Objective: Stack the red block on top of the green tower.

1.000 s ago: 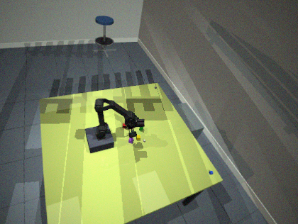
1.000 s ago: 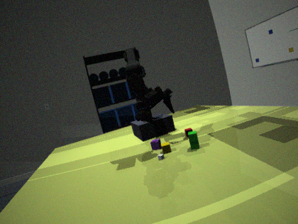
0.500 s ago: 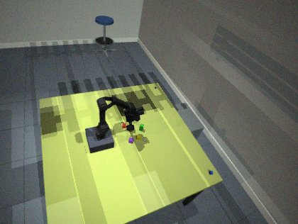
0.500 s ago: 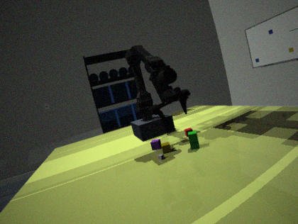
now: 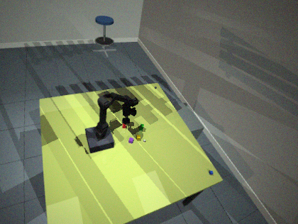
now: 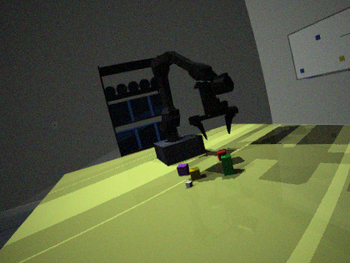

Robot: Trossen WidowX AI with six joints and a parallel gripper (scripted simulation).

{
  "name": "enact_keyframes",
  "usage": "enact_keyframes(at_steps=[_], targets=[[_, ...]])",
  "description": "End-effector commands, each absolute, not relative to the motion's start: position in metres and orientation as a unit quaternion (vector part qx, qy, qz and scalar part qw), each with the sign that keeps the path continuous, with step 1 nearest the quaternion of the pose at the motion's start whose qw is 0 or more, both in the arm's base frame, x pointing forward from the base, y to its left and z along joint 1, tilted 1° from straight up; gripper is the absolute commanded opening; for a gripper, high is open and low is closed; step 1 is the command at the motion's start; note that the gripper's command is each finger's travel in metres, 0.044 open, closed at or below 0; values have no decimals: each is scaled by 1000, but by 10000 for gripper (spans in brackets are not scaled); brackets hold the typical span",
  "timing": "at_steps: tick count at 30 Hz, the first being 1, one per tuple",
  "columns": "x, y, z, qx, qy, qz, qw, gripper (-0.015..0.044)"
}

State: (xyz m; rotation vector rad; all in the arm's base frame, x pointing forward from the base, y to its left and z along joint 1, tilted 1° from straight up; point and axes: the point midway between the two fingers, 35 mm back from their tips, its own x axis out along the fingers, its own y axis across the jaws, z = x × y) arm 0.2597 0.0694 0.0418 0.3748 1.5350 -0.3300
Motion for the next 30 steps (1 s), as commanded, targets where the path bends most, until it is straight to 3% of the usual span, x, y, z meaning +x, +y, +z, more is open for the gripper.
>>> enact_keyframes(at_steps=[1,9,30], targets=[[260,71,42,166,686,-159,691,440],[260,72,-2,166,686,-159,690,440],[258,72,-28,166,686,-159,690,440]])
